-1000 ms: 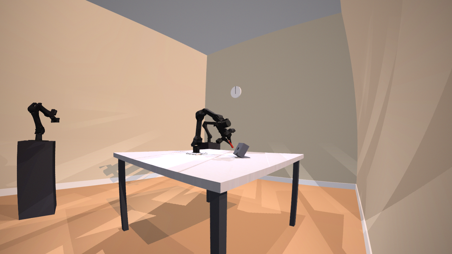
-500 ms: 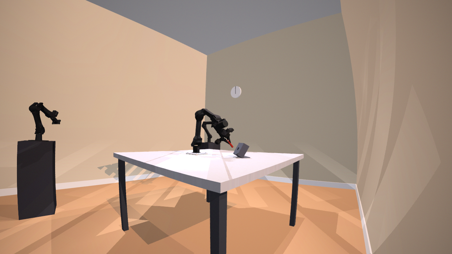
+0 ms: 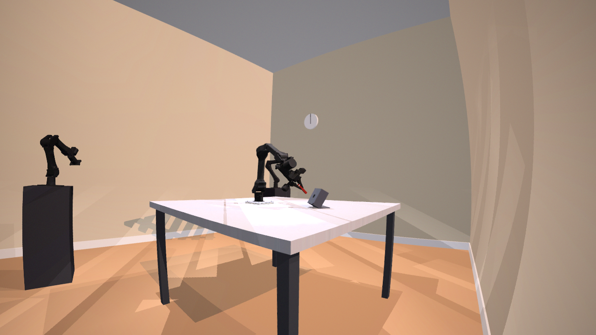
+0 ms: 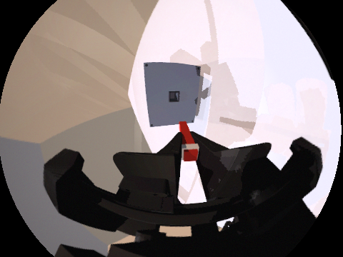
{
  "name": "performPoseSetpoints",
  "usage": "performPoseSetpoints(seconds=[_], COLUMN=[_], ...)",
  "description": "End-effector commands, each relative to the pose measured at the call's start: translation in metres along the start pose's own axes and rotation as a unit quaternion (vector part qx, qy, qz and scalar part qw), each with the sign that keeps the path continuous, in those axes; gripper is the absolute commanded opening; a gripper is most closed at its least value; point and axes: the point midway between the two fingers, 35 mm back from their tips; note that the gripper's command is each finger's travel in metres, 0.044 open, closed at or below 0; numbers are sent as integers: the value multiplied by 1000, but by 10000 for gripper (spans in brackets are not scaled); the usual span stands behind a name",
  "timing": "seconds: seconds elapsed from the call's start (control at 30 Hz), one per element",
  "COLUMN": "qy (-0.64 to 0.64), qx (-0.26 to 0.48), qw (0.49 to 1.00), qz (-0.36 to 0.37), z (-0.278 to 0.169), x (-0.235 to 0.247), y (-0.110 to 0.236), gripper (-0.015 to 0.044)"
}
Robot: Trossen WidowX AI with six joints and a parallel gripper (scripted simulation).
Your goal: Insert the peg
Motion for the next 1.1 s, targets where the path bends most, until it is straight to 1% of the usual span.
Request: performPoseSetpoints(seconds=[0.0, 1.07], qy=[-2, -26], qx=[-4, -56], qw=[1000, 994], qz=[11, 91], z=[1, 17], x=[-2, -22], y=[2, 32], gripper=[0, 0])
Point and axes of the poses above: the point midway between the two fingers, 35 mm back from their tips, its own y axis back along the fingers, its own x axis across the jaws, z = x × y, and after that the axes turned 3 degrees about y, right-handed
